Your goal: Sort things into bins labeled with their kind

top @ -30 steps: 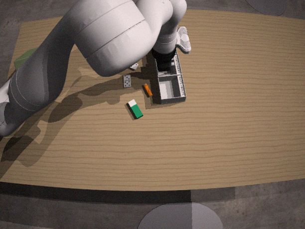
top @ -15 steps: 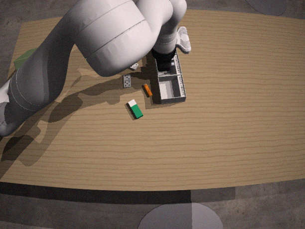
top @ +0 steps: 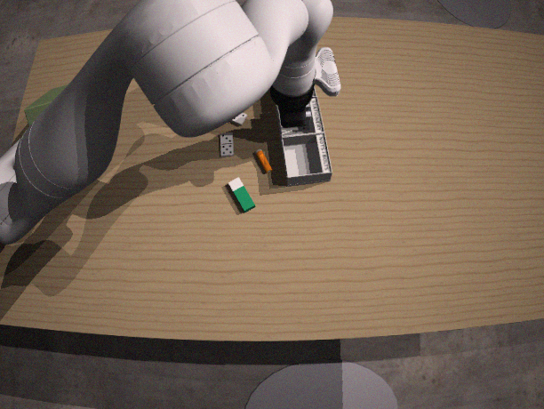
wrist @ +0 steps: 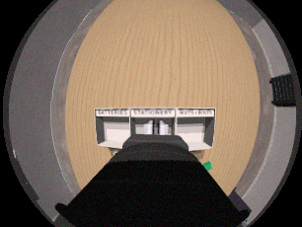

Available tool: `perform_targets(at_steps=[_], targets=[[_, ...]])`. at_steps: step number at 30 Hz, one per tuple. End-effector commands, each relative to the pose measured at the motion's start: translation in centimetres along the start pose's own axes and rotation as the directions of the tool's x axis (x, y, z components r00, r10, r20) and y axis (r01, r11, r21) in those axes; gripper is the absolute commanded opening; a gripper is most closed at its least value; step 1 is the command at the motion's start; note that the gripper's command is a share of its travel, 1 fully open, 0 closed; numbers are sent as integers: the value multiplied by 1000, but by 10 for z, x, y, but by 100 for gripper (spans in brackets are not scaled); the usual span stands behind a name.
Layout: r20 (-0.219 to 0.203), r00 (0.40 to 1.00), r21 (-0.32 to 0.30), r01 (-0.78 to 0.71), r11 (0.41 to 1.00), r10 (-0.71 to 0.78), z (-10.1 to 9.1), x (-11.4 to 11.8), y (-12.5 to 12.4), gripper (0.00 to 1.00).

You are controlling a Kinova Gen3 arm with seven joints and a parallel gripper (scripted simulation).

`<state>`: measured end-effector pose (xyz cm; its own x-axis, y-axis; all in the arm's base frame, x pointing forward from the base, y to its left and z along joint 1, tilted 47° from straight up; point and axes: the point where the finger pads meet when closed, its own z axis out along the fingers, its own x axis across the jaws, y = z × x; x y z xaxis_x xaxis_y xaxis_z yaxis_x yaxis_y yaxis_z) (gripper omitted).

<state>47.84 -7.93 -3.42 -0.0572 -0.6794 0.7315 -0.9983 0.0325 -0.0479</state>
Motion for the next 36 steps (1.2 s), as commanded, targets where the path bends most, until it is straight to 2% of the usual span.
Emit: perform_targets(at_steps=[1,29,36], targets=[[1,1000,2,0,1000,0,-1,0,-1,31],[1,1000,2,0,1000,0,-30,0,0,31],[1,1000,2,0,1000,0,-58,0,0,31]])
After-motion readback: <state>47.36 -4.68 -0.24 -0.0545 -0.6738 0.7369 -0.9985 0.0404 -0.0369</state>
